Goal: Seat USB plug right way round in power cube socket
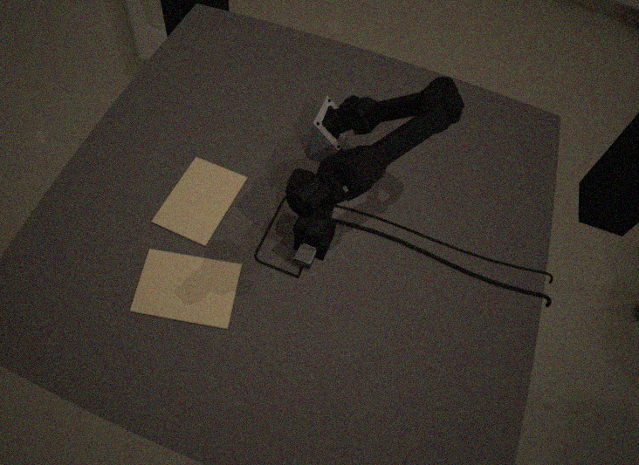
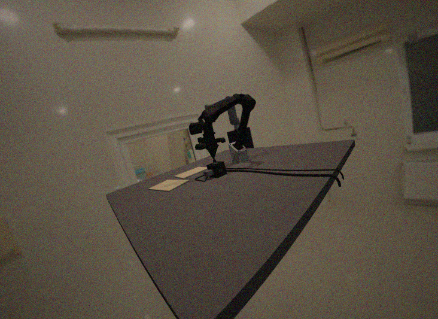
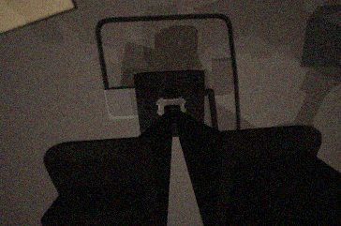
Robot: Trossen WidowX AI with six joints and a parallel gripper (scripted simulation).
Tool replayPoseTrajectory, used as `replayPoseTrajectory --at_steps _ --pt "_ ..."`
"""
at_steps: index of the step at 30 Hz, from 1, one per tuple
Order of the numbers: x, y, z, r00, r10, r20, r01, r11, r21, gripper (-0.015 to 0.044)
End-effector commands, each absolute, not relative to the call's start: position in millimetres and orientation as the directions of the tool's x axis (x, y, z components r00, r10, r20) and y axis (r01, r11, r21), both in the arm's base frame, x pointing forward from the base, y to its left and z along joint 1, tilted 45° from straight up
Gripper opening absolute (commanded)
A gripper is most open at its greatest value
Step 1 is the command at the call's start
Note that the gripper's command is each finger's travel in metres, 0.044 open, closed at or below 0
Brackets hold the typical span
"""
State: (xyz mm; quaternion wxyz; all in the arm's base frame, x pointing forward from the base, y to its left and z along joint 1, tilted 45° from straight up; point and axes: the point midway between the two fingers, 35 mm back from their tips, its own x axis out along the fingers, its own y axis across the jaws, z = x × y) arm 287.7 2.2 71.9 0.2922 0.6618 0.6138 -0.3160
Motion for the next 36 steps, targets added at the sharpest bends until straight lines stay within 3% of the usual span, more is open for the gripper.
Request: replayPoseTrajectory --at_steps 1,36 --pt "287.9 2.3 71.3 0.048 0.626 -0.779 0.997 -0.079 -0.002 0.0000" --pt "288.1 5.3 68.3 0.048 0.626 -0.778 0.997 -0.079 -0.002 0.0000"
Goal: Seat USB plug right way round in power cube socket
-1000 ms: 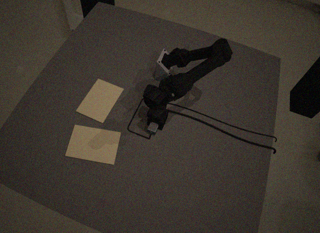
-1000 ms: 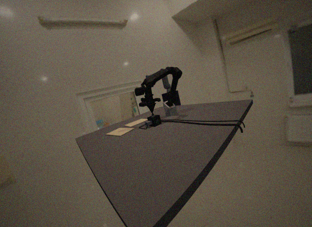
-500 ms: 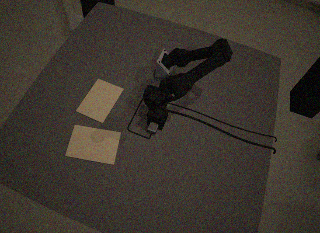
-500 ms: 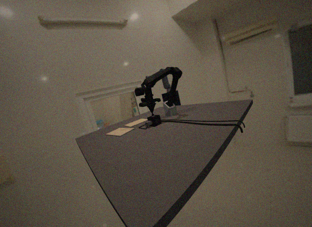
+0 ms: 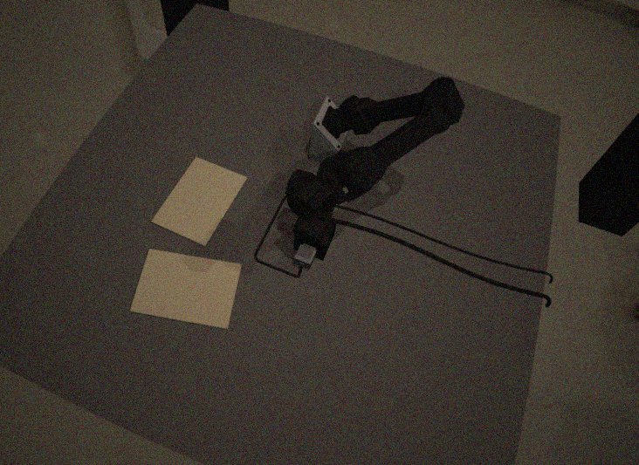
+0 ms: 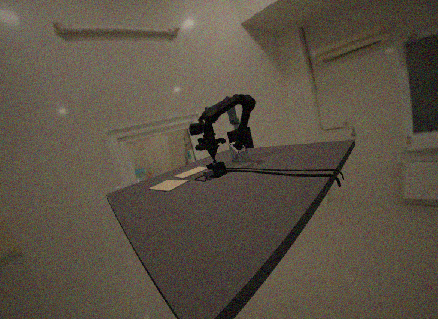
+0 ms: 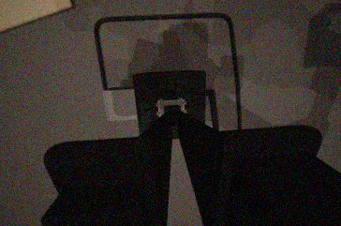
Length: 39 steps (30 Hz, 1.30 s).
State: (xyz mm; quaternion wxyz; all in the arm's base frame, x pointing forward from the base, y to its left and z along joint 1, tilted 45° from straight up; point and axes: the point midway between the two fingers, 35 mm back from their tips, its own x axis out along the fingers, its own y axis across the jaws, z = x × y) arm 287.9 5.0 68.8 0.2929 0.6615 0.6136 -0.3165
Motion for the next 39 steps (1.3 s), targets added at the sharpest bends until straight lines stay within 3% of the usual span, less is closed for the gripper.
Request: replayPoseTrajectory --at_steps 1,39 --pt "288.1 5.4 68.2 0.048 0.626 -0.778 0.997 -0.079 -0.002 0.0000" --pt "288.4 8.6 65.0 0.048 0.626 -0.778 0.997 -0.079 -0.002 0.0000"
